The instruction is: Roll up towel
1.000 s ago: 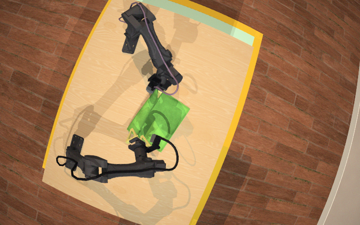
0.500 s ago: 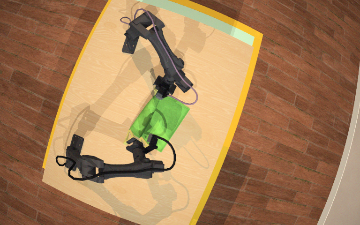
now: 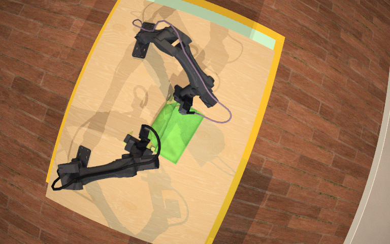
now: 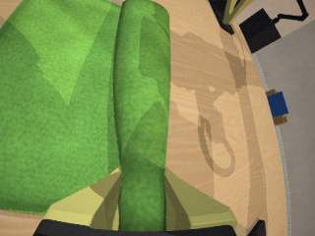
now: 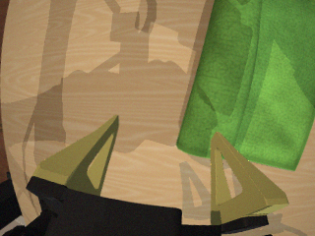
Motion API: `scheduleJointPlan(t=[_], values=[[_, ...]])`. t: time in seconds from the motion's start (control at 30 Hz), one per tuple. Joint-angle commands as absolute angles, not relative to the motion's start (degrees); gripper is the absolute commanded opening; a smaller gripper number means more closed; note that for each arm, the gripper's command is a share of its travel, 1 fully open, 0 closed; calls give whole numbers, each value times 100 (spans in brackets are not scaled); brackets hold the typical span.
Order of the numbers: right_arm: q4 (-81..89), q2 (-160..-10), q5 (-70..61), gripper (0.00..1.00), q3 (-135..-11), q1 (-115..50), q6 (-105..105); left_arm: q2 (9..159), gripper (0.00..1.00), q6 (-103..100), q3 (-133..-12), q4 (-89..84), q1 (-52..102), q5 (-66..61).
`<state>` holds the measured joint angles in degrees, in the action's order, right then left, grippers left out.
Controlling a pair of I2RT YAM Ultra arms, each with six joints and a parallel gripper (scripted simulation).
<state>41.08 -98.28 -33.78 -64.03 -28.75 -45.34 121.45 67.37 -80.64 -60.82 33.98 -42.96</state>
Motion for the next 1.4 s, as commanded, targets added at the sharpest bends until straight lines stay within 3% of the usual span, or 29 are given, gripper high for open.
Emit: scheduleJointPlan(t=[0.0,0.43,0.87,1.37], values=[[2827,-9251,-2615,94,-5876,-3192,-4202,12490,29,6947,-8552,-7189,3332,-4634],[787,-8355,-1013,98,-4397,-4075,-3944,13327,29,7340,-9476,-8470,3285,-4755],[1018,-8752,-1775,98,-4874,-3324,-4912,13498,29,7404,-9441,-8348,3286,-4746],[-500,-9447,-1666,98,-4040,-3463,-4769,13499,29,7406,-9442,-8350,3286,-4746]])
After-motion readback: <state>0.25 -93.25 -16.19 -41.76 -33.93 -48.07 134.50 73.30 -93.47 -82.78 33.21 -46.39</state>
